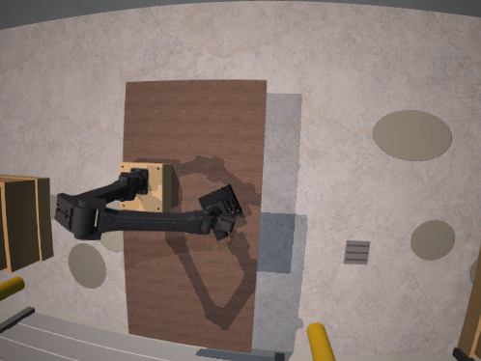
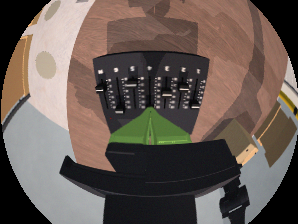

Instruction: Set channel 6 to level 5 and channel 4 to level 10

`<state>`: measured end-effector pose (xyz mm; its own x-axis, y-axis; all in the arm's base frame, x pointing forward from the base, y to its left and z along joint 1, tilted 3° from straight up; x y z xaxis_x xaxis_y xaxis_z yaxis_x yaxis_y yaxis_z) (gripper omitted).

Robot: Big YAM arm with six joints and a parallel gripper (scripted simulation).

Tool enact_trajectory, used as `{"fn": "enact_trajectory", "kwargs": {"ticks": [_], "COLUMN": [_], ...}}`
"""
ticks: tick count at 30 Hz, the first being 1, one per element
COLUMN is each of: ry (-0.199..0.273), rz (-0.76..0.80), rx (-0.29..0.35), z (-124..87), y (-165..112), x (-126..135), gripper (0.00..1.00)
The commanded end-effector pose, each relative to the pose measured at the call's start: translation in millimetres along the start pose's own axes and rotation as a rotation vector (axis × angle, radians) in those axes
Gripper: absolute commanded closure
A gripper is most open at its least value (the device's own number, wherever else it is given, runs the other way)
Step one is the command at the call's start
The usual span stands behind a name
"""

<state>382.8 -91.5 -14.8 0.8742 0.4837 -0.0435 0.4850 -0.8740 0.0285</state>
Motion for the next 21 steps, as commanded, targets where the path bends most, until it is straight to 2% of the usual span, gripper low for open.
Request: {"fn": "enact_trajectory", "kwargs": {"ticks": [1, 3, 5, 7, 8, 12, 21], "ry": [0.047, 0.047, 0.026, 0.026, -0.014, 0.001, 0.006], "rz": [-0.014, -0.012, -0.012, -0.012, -0.01, -0.008, -0.008], "rx": [-0.04, -0.04, -0.022, -0.022, 0.013, -0.001, -0.005], "z": [-32.0, -37.4, -30.2, -30.2, -15.6, -24.6, -24.7], "y": [13.1, 13.0, 10.6, 10.6, -4.5, -2.1, -1.1], "x": [22.9, 22.8, 20.9, 20.9, 1.7, 4.2, 5.4], "gripper": [1.0, 1.0, 1.0, 1.0, 1.0, 1.0, 1.0]}}
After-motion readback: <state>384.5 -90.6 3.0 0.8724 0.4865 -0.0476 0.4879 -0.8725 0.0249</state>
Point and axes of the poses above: the point where the finger pads meet when closed, its own z axis out along the fingers, its own x axis across the jaws, y = z × x, the point moved 1 cm from there along -z, back along the fingers
